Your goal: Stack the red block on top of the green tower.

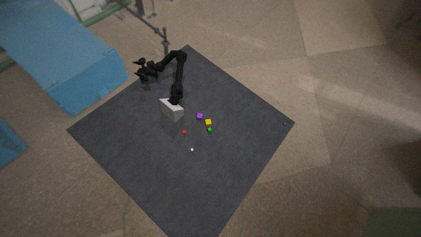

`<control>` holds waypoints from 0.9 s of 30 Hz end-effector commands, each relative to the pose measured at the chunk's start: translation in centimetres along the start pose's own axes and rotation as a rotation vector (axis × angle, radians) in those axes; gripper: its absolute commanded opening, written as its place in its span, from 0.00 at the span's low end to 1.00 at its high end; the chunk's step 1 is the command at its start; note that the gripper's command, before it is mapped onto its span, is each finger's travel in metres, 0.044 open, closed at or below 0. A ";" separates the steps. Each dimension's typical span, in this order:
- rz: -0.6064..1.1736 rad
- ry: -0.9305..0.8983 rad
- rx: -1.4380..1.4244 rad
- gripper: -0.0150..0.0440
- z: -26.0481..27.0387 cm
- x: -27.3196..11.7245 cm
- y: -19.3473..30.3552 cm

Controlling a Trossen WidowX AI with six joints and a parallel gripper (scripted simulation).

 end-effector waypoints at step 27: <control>-0.665 -0.246 -0.465 1.00 9.4 -16.6 2.8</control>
Point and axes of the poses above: the point midway between the two fingers, 35 mm back from their tips, its own x axis out along the fingers, its own z axis across the jaws, y = z × x, the point moved 1 cm from there along -x, back along the fingers, and after that the axes turned 5 degrees about x, right-handed, at the moved point
